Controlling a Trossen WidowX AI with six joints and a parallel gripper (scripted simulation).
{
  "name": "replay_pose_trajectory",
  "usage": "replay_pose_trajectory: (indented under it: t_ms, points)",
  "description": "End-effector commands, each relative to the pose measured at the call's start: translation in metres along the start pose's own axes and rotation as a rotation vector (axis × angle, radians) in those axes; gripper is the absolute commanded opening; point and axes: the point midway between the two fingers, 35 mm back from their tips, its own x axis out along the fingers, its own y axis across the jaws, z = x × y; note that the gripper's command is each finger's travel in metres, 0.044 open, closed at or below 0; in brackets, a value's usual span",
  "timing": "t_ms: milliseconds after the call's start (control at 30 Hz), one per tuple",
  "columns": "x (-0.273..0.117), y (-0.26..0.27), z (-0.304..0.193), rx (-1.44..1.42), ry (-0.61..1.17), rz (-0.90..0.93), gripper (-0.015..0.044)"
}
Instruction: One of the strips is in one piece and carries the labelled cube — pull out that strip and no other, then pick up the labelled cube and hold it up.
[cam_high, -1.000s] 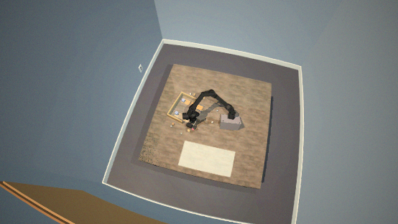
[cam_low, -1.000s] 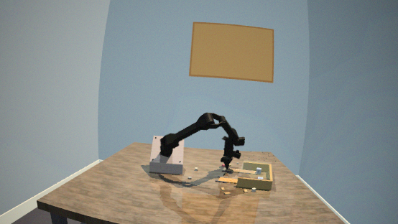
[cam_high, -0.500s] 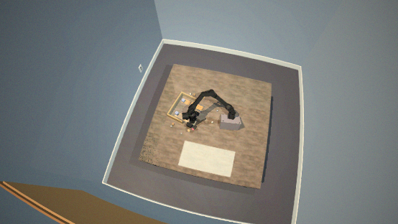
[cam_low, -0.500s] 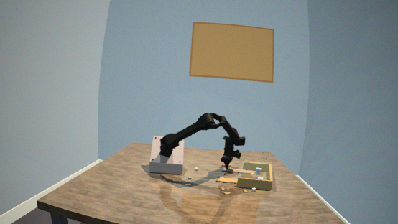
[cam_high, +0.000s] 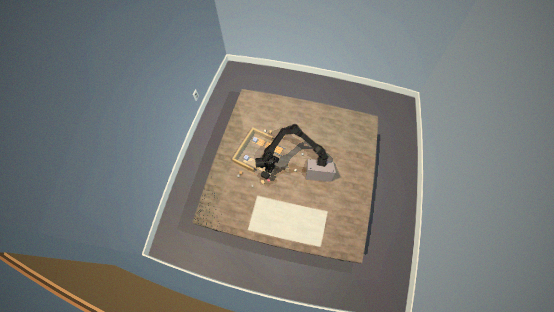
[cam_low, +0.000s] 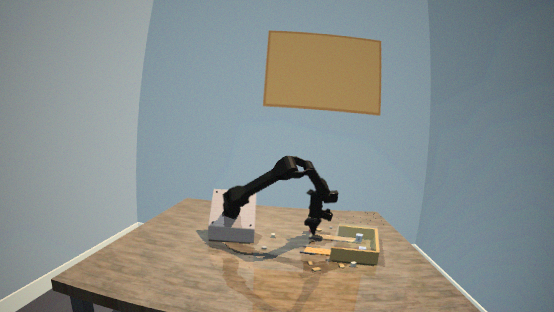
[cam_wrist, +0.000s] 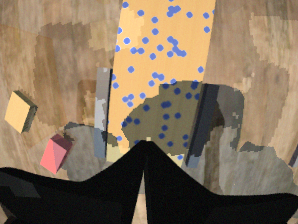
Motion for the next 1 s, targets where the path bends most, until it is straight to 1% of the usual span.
replay_pose_trajectory:
  t_ms: [0, 967]
  points:
    - [0.005, -0.001, -0.011, -0.003, 0.014, -0.004, 0.0]
    - [0.007, -0.001, -0.055, -0.004, 0.015, -0.004, 0.0]
